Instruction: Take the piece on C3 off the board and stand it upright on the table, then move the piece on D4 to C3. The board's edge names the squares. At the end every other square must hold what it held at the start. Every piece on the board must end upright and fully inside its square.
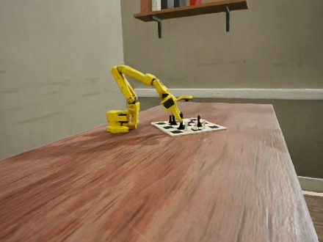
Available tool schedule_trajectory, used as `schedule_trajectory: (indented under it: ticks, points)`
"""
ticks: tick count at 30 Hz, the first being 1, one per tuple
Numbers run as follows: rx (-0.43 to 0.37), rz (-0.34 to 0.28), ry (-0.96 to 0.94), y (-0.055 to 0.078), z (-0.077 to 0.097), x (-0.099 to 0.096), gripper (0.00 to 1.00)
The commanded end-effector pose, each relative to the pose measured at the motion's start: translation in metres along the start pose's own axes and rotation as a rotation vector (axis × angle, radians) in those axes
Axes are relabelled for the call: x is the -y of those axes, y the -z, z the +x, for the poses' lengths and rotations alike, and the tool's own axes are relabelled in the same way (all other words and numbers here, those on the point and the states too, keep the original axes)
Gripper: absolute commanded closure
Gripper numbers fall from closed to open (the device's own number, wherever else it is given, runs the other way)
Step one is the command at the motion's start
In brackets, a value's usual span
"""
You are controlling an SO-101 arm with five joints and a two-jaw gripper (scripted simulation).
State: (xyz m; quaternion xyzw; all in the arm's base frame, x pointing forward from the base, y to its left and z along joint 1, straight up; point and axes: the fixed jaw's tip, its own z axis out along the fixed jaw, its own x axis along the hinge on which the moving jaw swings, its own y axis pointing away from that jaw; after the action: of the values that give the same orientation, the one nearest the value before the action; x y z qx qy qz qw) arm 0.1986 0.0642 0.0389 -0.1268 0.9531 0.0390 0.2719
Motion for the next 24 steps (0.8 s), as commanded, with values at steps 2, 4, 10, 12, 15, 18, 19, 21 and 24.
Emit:
schedule_trajectory:
  ticks: [2,4,10,12,15,18,19,21,24]
  points:
    - [-0.011,0.006,0.002,-0.0002,0.0024,0.0027,0.88]
    - [-0.011,0.007,0.002,-0.0002,0.0024,0.0032,0.88]
    - [-0.011,0.008,0.002,-0.0001,0.0020,0.0034,0.88]
    - [-0.011,0.008,0.001,0.0003,0.0013,0.0035,0.88]
    - [-0.011,0.008,0.001,0.0005,0.0009,0.0036,0.88]
    - [-0.011,0.009,0.001,0.0009,0.0002,0.0037,0.88]
    - [-0.011,0.009,0.001,0.0009,0.0002,0.0037,0.88]
    - [-0.011,0.009,0.001,0.0009,0.0002,0.0037,0.88]
    - [-0.011,0.009,0.001,0.0009,0.0000,0.0037,0.88]
